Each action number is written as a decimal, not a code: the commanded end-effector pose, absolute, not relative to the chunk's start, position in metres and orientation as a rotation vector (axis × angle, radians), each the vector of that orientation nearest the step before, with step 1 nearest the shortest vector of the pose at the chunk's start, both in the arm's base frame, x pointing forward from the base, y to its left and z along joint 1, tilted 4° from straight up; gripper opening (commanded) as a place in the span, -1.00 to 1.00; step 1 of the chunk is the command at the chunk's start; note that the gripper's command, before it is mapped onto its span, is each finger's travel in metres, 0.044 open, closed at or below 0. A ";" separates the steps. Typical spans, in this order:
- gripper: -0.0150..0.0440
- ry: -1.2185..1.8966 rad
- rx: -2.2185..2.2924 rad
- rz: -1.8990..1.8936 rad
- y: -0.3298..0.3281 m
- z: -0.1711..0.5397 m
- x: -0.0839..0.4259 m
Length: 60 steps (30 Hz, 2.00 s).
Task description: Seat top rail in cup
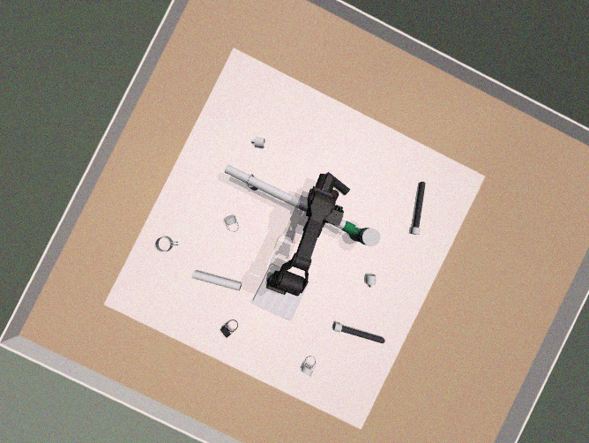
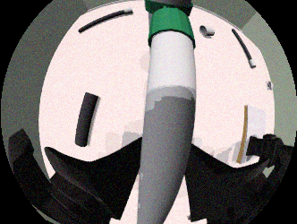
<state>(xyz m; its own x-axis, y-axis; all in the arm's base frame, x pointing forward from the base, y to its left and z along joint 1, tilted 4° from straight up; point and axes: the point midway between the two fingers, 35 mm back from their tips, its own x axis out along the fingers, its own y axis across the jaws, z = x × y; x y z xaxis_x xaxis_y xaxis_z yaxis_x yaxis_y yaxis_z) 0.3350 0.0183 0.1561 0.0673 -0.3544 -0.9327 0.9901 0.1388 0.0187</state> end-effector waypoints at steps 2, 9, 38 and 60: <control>-0.05 0.967 0.865 -1.232 0.019 0.156 0.335; 0.58 0.967 0.865 -1.232 0.022 0.159 0.335; 1.00 0.928 0.904 -1.117 0.070 0.227 0.320; 1.00 0.928 0.904 -1.117 0.070 0.227 0.320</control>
